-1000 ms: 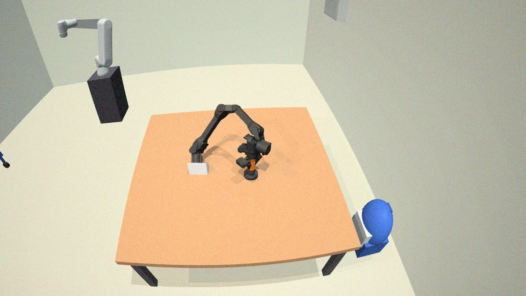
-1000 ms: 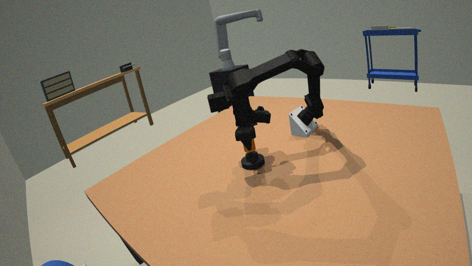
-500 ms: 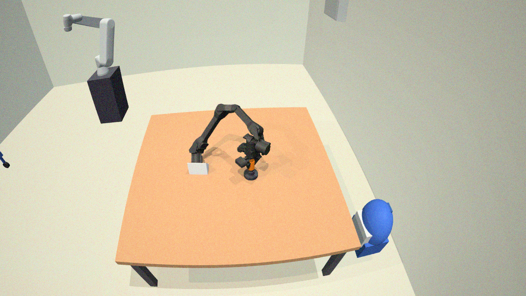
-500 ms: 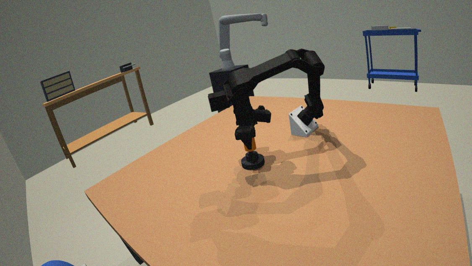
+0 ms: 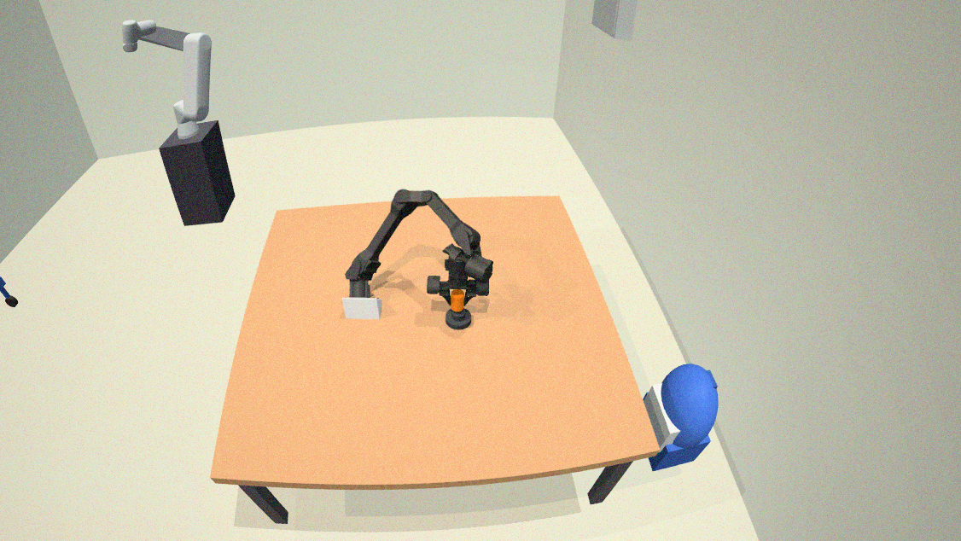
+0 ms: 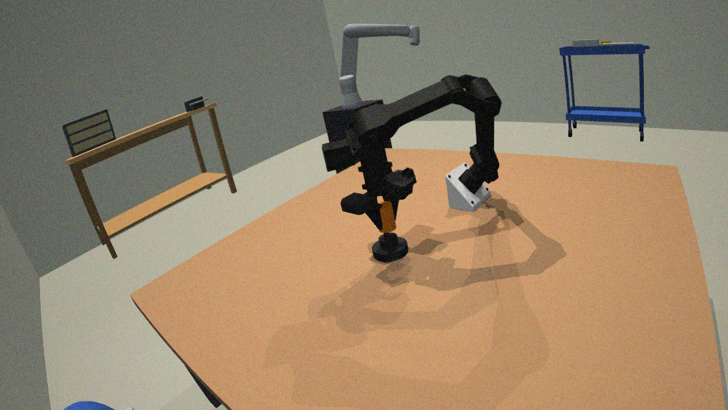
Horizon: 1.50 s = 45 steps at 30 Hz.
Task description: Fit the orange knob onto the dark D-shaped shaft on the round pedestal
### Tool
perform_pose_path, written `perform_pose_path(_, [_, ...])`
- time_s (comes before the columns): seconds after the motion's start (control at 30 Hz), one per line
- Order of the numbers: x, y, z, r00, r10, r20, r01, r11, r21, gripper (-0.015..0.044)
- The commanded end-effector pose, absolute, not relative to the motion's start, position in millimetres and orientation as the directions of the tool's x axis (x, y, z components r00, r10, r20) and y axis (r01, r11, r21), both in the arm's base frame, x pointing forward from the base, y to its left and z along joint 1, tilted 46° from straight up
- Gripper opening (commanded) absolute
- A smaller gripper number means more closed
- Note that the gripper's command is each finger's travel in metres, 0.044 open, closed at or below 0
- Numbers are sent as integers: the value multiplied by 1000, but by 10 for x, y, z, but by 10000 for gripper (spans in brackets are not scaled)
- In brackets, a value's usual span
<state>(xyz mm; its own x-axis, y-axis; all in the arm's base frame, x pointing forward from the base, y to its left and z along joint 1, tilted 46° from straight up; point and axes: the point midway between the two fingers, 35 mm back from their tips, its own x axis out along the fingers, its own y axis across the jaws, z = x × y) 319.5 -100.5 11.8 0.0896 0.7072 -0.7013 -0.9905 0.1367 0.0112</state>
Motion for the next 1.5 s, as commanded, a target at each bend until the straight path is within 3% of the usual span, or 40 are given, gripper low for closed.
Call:
perform_pose_path(0.0, [3194,-1001,111,90,704,-704,-907,350,233,0])
perform_pose_path(0.33, [3219,-1003,105,91,704,-704,-436,664,608,0])
perform_pose_path(0.6, [3248,-1036,118,91,704,-704,57,702,710,0])
perform_pose_path(1.47, [3266,-1030,104,91,704,-704,69,701,710,0])
